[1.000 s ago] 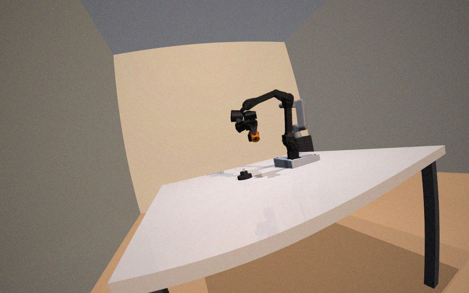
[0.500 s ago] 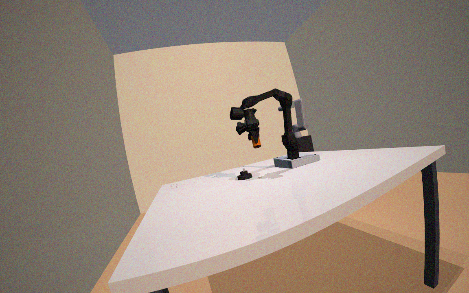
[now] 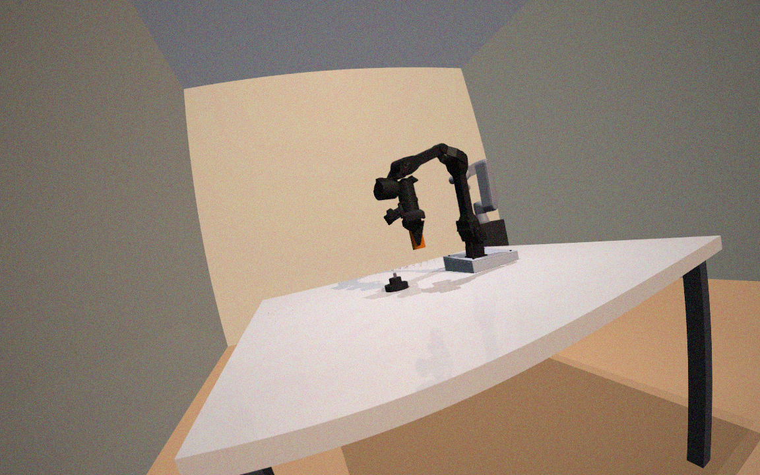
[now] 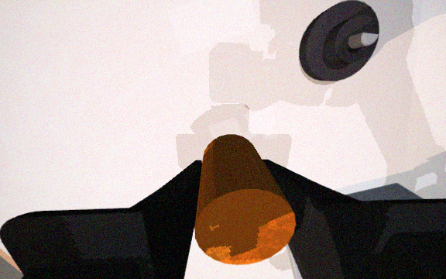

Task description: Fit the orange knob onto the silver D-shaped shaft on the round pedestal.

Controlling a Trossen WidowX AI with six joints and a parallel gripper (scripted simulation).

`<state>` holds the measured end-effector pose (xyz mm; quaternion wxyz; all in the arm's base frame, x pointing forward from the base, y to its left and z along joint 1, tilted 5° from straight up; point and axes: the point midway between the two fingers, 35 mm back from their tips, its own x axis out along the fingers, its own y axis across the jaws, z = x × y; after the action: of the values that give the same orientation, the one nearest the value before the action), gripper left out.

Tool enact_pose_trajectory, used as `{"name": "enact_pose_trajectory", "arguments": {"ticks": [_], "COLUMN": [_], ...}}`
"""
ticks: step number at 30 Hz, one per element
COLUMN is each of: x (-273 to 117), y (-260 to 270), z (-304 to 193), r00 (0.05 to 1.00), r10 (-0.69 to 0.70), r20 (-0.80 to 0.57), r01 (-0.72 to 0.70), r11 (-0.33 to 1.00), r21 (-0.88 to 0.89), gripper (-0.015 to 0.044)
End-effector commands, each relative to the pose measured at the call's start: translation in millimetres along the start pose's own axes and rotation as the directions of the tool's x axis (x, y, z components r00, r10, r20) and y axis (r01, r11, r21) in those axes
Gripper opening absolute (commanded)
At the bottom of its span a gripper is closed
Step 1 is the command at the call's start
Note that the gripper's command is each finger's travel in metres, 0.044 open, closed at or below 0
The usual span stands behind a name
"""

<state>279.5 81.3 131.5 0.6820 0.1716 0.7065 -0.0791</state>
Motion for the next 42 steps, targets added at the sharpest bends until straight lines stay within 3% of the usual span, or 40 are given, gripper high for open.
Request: {"name": "enact_pose_trajectory", "arguments": {"ticks": [1, 25, 34, 42], "x": [6, 131, 138, 136], "y": [2, 4, 4, 4], "z": [2, 15, 16, 16], "r00": [0.999, 0.998, 0.998, 0.998], "r10": [-0.041, -0.059, -0.059, -0.056], "r20": [0.006, 0.007, 0.007, 0.006], "r01": [0.041, 0.059, 0.059, 0.056], "r11": [0.999, 0.998, 0.998, 0.998], "r21": [0.005, 0.001, 0.001, -0.004], "gripper": [0.0000, 0.0000, 0.0000, 0.0210]}}
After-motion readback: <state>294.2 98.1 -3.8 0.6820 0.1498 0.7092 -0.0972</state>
